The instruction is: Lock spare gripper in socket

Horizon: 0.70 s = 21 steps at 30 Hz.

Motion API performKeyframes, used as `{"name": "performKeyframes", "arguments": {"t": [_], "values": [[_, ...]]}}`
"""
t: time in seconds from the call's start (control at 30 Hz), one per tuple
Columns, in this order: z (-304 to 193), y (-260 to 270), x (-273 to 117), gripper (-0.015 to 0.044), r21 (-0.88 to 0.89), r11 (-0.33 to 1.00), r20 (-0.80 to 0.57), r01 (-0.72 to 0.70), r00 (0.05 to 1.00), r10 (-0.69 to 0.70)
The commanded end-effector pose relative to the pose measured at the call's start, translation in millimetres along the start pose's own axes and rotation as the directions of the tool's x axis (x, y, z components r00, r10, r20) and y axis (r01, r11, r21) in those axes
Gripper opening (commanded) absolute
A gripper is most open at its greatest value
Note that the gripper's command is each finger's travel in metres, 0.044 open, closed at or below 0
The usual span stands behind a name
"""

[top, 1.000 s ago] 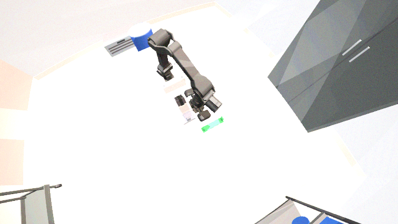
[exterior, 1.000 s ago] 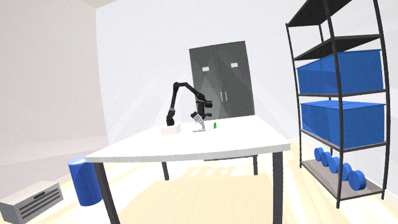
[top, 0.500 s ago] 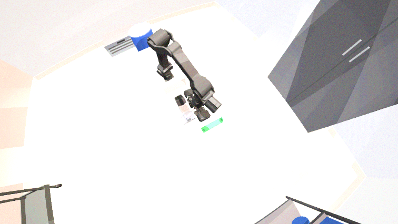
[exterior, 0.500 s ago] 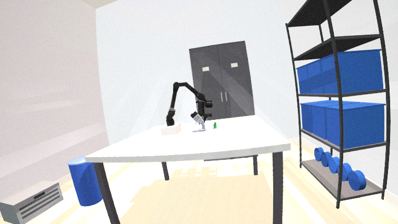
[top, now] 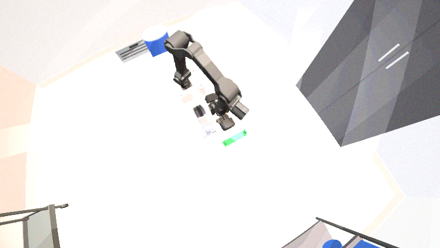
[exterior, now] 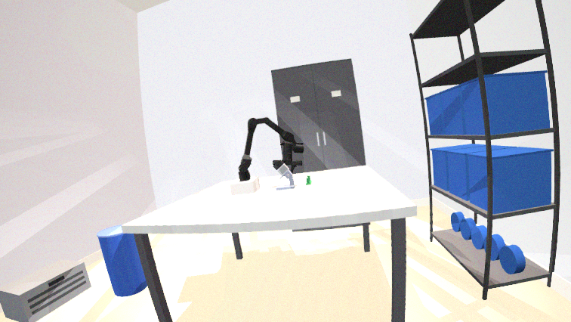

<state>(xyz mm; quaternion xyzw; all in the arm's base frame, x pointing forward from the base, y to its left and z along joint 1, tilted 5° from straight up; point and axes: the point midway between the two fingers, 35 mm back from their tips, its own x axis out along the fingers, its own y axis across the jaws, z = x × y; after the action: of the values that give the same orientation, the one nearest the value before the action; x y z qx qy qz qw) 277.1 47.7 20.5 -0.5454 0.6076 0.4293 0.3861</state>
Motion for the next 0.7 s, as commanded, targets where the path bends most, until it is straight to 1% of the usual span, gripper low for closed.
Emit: {"name": "performKeyframes", "arguments": {"t": [0.0, 0.67], "values": [[4.1, 0.2, -9.6, 0.02, 0.002, 1.0, 0.003, 0.002, 1.0, -0.002], [23.1, 14.5, -53.1, 0.02, -0.024, 0.999, -0.039, -0.029, 0.999, 0.028]]}}
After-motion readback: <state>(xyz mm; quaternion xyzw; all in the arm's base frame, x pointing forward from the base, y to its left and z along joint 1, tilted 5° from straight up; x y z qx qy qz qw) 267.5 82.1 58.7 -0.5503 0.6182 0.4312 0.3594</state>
